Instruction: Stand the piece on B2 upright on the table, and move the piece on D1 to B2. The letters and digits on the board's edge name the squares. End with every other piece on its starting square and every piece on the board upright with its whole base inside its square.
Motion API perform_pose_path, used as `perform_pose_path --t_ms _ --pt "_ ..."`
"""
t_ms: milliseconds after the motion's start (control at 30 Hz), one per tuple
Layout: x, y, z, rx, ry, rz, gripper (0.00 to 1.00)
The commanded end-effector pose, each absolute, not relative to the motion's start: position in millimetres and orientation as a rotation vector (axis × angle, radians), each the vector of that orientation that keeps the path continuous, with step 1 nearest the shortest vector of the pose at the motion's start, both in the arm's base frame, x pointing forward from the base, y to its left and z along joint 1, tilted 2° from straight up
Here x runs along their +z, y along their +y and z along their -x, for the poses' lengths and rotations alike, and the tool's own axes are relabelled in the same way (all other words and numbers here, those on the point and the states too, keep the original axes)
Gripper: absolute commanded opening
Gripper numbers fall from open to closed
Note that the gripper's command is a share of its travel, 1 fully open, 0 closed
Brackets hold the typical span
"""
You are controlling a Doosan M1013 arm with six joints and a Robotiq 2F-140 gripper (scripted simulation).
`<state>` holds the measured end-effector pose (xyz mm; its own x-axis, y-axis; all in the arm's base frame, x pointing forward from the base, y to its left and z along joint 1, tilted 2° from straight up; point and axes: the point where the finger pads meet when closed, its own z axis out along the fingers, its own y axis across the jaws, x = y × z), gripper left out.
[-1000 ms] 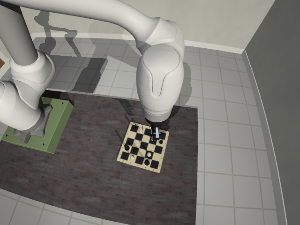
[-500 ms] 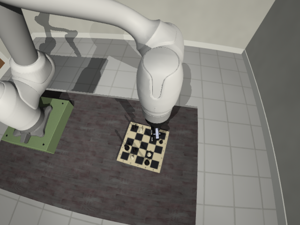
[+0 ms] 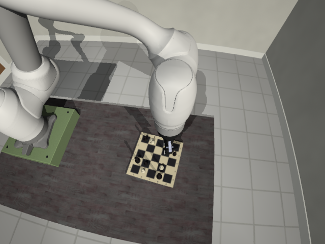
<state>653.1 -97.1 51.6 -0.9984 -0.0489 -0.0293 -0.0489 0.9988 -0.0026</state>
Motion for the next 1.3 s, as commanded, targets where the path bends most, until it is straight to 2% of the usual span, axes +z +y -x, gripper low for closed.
perform_pose_path --t_ms 0,1267 --pt "47.6 -97.1 -653.3 -0.003 3.111 0.076 0.20" --pt "25.3 -97.2 -654.3 -0.003 3.111 0.076 0.20"
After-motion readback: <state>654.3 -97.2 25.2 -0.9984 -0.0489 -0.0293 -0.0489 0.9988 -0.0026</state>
